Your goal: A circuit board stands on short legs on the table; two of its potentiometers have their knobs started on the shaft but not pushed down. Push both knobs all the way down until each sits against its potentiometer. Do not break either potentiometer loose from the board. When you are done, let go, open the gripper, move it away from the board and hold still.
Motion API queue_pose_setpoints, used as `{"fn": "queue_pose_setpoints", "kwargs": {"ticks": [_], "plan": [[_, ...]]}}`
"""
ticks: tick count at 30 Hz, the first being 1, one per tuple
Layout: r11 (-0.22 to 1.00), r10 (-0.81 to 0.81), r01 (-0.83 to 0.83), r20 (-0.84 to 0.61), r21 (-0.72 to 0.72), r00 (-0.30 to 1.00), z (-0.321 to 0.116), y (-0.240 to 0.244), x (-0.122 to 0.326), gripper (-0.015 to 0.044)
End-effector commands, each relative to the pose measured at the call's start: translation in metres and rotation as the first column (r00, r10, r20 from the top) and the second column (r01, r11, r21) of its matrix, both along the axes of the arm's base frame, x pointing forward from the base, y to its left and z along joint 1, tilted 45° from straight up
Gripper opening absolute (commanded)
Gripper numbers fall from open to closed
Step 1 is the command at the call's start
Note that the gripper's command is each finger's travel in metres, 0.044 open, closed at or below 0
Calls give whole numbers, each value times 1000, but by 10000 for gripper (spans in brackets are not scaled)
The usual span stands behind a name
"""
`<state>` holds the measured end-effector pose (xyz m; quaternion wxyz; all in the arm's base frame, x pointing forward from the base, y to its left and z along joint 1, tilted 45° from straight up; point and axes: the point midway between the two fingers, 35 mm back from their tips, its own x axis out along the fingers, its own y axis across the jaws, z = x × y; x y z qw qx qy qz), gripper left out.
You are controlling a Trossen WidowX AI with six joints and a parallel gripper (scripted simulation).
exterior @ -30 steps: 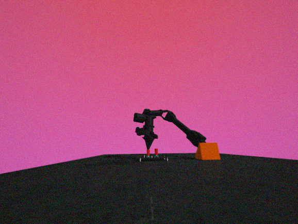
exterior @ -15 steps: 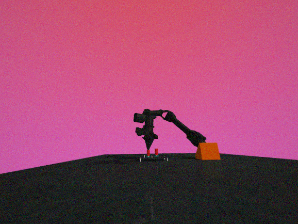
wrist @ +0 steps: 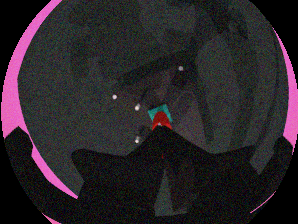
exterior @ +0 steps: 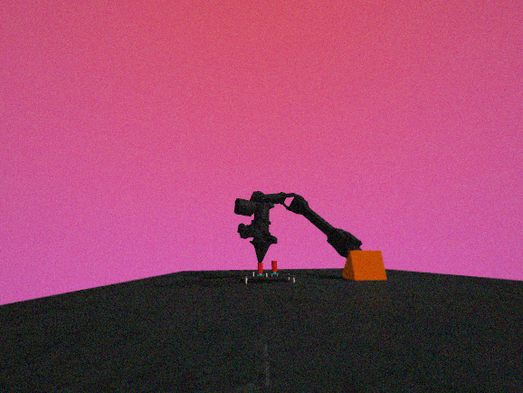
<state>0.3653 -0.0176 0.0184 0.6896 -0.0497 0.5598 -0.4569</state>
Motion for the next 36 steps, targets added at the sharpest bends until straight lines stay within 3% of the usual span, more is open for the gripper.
{"fn": "queue_pose_setpoints", "kwargs": {"ticks": [1, 36], "plan": [[999, -44, 44, -12, -19, 999, -16, -21, 0, 0], [999, -44, 44, -12, -18, 999, -5, -11, 2, 0]]}}
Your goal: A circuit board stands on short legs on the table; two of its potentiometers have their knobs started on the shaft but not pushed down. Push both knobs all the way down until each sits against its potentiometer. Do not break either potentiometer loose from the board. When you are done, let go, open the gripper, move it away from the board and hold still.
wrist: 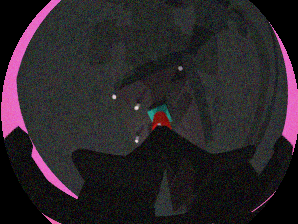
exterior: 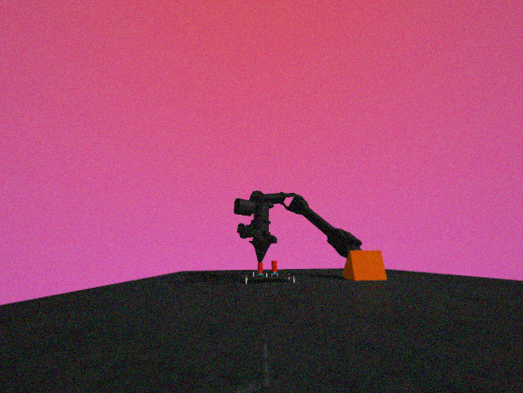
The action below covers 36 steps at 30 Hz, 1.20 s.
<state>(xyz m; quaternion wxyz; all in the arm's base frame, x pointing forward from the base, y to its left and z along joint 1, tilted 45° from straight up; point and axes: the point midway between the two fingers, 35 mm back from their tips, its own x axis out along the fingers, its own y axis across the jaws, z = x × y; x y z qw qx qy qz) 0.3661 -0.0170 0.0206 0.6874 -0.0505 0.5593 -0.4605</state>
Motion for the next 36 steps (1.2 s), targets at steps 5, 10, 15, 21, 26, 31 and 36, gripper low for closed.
{"fn": "queue_pose_setpoints", "kwargs": {"ticks": [5, 10, 15, 21, 26, 31, 36], "plan": [[999, -38, 38, -10, -12, 999, -2, -6, 2, 0], [999, -38, 38, -10, -11, 999, 4, 0, 2, 0], [999, -38, 38, -10, -11, 999, 9, 5, 3, 0], [999, -38, 38, -11, -11, 999, 16, 12, 3, 0], [999, -35, 34, -18, -16, 999, 14, 10, 1, 79], [999, -35, 34, -18, -16, 999, 14, 10, 1, 210], [999, -32, 32, -18, -5, 999, 21, 31, -39, 341]]}}
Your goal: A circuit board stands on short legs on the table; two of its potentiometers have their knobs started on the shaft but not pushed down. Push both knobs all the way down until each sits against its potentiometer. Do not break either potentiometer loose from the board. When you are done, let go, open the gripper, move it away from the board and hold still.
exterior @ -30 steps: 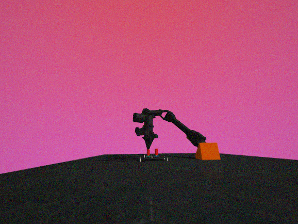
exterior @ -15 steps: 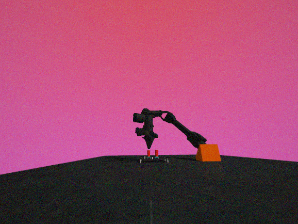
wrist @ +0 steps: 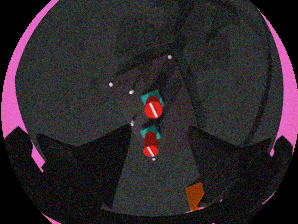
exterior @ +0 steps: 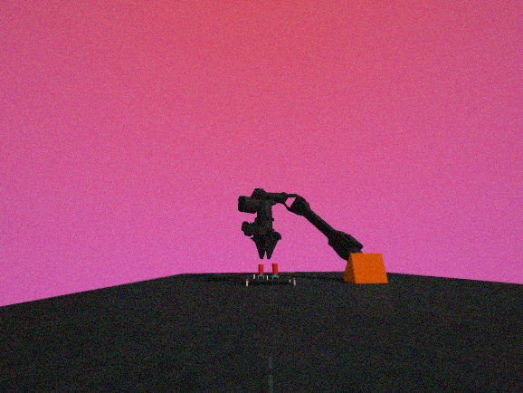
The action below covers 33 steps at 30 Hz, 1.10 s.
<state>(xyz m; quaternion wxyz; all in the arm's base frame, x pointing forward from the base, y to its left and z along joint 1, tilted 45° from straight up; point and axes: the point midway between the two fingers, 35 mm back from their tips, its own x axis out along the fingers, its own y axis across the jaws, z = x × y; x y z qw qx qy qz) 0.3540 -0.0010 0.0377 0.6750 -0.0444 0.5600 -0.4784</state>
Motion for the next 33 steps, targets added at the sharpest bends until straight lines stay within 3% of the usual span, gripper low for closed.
{"fn": "queue_pose_setpoints", "kwargs": {"ticks": [1, 4, 10, 33], "plan": [[1000, 11, -11, -11, 10, 1000, 6, 20, -40, 367], [1000, 10, -10, -13, 12, 1000, 10, 31, -79, 440], [1000, 5, -5, -16, 4, 1000, 15, 35, -149, 440], [1000, 5, -5, -16, 4, 1000, 15, 35, -151, 440]]}}
